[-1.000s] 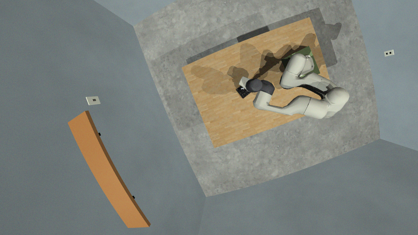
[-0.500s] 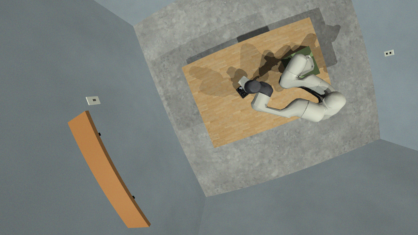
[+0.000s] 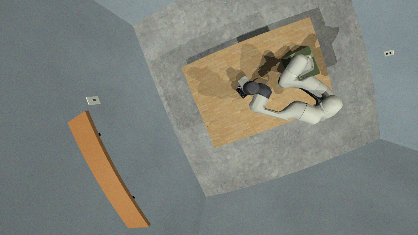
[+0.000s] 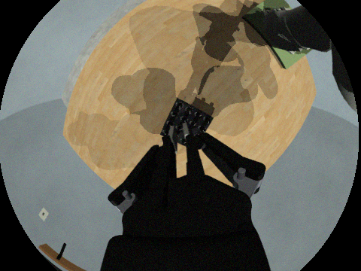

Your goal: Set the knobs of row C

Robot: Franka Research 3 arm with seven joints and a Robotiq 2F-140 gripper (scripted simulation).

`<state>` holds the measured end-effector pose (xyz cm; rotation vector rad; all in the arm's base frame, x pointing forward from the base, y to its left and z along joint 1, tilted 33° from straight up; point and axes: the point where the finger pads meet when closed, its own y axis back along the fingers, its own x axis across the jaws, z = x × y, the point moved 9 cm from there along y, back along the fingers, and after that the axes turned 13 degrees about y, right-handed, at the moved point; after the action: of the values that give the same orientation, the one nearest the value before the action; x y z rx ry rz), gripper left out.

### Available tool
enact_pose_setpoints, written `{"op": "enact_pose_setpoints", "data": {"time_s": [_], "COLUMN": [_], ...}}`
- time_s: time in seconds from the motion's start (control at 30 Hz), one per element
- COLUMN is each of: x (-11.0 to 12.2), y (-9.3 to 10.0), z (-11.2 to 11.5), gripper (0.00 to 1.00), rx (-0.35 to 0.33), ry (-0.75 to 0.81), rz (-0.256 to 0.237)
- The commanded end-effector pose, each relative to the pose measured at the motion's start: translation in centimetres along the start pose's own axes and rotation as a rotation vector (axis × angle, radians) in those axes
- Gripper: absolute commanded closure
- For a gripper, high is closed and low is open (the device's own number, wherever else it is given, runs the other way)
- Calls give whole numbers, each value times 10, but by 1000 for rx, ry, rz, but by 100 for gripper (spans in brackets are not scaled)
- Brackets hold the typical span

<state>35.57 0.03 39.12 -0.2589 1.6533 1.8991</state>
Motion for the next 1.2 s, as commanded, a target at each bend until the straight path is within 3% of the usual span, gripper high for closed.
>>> {"op": "enact_pose_setpoints", "data": {"time_s": [0.0, 1.17], "x": [-1, -26], "y": [0, 5], "z": [5, 22], "gripper": [88, 88], "rx": [-2, 2], "ry": [-156, -678], "rz": [8, 13]}}
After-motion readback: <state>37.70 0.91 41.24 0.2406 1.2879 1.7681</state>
